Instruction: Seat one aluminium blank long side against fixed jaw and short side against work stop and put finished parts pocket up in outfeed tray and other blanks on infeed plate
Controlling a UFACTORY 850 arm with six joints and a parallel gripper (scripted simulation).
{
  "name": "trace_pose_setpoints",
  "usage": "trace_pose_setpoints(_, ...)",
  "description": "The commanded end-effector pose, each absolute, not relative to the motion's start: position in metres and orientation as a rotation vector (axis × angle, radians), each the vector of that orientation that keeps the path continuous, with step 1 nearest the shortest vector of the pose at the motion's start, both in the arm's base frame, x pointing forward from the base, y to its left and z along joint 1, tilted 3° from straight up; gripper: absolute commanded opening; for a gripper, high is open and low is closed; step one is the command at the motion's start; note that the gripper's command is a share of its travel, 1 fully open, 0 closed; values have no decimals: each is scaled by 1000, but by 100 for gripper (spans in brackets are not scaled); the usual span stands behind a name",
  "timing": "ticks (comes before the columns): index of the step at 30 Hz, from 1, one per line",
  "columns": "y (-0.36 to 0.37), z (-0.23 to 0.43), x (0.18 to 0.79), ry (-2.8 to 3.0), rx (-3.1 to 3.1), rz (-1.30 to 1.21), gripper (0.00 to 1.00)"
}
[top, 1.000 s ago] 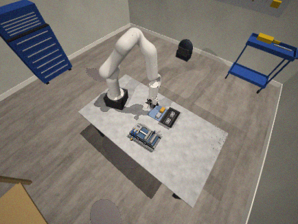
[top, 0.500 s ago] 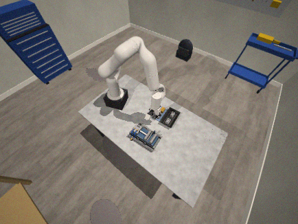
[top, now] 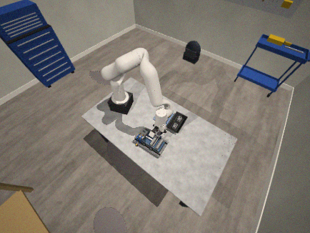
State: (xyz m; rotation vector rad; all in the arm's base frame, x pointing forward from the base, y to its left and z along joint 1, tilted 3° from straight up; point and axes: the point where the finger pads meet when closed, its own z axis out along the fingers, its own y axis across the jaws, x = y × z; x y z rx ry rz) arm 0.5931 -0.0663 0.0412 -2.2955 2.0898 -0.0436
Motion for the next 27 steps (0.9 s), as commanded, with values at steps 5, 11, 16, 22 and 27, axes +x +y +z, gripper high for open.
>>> trace_pose_setpoints(5,-139,43,620,2082,-2292,-33,0)
trace_pose_setpoints(11,-146,43,622,2082,-2292,-33,0)
trace_pose_setpoints(16,-146,43,622,2082,-2292,-33,0)
trace_pose_setpoints(22,-146,43,622,2082,-2292,-33,0)
trace_pose_setpoints(27,-146,42,622,2082,-2292,-33,0)
